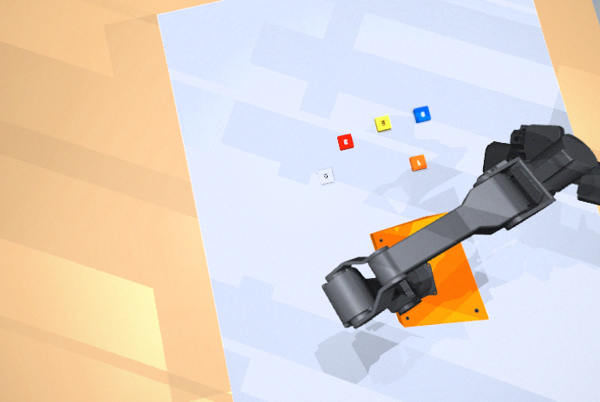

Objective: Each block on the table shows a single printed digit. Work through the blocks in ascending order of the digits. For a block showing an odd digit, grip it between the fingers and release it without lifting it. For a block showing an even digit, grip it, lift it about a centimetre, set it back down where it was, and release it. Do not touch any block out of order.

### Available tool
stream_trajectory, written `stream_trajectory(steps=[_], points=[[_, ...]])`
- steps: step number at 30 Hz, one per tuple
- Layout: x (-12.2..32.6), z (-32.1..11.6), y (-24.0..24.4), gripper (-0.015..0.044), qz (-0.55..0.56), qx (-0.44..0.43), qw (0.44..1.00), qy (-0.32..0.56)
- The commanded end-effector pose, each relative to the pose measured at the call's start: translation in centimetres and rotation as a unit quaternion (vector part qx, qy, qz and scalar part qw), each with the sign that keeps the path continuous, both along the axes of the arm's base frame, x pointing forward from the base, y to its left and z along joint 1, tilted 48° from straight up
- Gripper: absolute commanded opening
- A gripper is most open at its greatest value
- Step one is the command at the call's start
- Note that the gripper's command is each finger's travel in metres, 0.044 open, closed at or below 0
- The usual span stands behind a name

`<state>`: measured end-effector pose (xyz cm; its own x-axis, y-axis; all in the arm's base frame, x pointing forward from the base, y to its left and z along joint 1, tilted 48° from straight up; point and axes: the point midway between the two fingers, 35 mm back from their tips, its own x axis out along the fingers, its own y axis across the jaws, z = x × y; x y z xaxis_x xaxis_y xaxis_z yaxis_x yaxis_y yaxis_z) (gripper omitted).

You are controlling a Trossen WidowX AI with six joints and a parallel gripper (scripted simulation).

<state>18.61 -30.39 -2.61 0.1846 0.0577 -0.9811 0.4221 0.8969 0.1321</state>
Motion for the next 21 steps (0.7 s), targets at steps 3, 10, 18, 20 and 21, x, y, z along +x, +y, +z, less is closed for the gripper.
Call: stream_trajectory(steps=[3,10,18,20,21], points=[[4.2,-2.4,10.0,0.0400,0.125,0.145,0.982,-0.006],[5.7,-2.9,22.3,0.0400,0.242,0.315,0.918,0.012],[5.5,-2.8,24.9,0.0400,0.261,0.351,0.899,0.020],[5.5,-2.8,24.9,0.0400,0.261,0.351,0.899,0.020],[5.5,-2.8,24.9,0.0400,0.261,0.351,0.899,0.020]])
